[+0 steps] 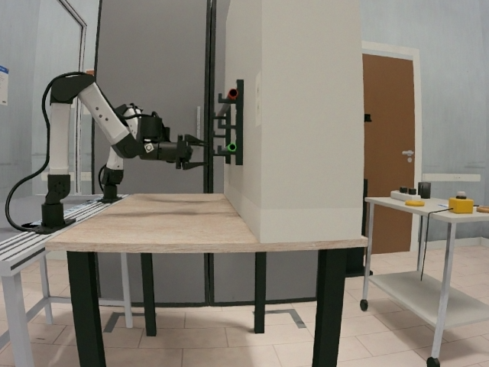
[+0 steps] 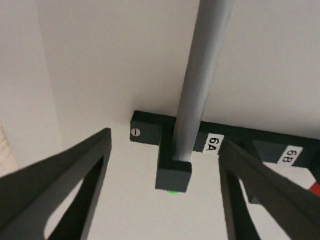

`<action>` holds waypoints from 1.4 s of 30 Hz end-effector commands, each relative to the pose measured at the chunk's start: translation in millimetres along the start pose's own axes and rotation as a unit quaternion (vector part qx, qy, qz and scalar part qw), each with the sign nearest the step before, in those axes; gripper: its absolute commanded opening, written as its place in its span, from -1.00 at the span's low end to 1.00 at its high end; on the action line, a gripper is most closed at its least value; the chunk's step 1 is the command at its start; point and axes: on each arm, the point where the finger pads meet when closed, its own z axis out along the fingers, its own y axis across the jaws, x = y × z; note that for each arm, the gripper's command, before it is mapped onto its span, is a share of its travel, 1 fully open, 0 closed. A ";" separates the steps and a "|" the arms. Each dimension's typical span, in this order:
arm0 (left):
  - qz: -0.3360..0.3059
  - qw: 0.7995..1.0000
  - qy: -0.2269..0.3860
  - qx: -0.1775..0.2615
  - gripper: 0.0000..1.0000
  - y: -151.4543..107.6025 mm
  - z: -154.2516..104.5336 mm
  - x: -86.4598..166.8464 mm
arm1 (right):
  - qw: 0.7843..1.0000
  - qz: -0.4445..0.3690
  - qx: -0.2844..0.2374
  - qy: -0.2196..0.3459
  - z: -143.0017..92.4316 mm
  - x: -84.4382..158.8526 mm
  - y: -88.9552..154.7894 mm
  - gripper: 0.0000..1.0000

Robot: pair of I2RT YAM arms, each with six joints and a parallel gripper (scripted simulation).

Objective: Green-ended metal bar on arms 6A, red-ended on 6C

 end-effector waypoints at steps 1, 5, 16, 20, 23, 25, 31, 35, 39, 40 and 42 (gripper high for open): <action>-0.011 1.000 0.000 -0.017 0.28 16.3 -11.4 1.3 | 1.000 0.009 0.027 0.002 -10.0 0.7 -18.6 0.28; -0.011 1.000 0.000 -0.017 0.28 16.2 -15.0 1.3 | 1.000 0.009 0.027 0.002 -13.5 0.7 -18.4 0.28; -0.011 1.000 0.000 -0.017 0.40 16.2 -16.6 1.3 | 1.000 0.009 0.027 0.002 -15.2 0.7 -18.3 0.40; -0.011 1.000 0.000 -0.017 0.45 16.1 -17.3 1.3 | 1.000 0.009 0.027 0.002 -15.8 0.7 -18.3 0.45; -0.011 1.000 0.000 -0.017 0.46 16.1 -17.5 1.3 | 1.000 0.009 0.027 0.002 -16.0 0.7 -18.3 0.46; -0.011 1.000 0.000 -0.017 0.48 16.1 -17.8 1.3 | 1.000 0.009 0.027 0.002 -16.3 0.7 -18.3 0.48; -0.011 1.000 0.000 -0.017 0.55 16.1 -18.8 1.3 | 1.000 0.009 0.027 0.002 -17.3 0.7 -18.2 0.55; -0.011 1.000 0.000 -0.017 0.60 16.1 -19.5 1.3 | 1.000 0.009 0.027 0.002 -18.0 0.7 -18.2 0.60; -0.011 1.000 0.000 -0.017 0.64 16.0 -20.0 1.3 | 1.000 0.009 0.027 0.002 -18.5 0.7 -18.1 0.64; -0.011 1.000 0.000 -0.017 0.64 16.0 -20.0 1.3 | 1.000 0.009 0.027 0.002 -18.5 0.7 -18.1 0.64; -0.011 1.000 0.000 -0.017 0.66 16.0 -20.3 1.3 | 1.000 0.009 0.027 0.002 -18.8 0.7 -18.1 0.66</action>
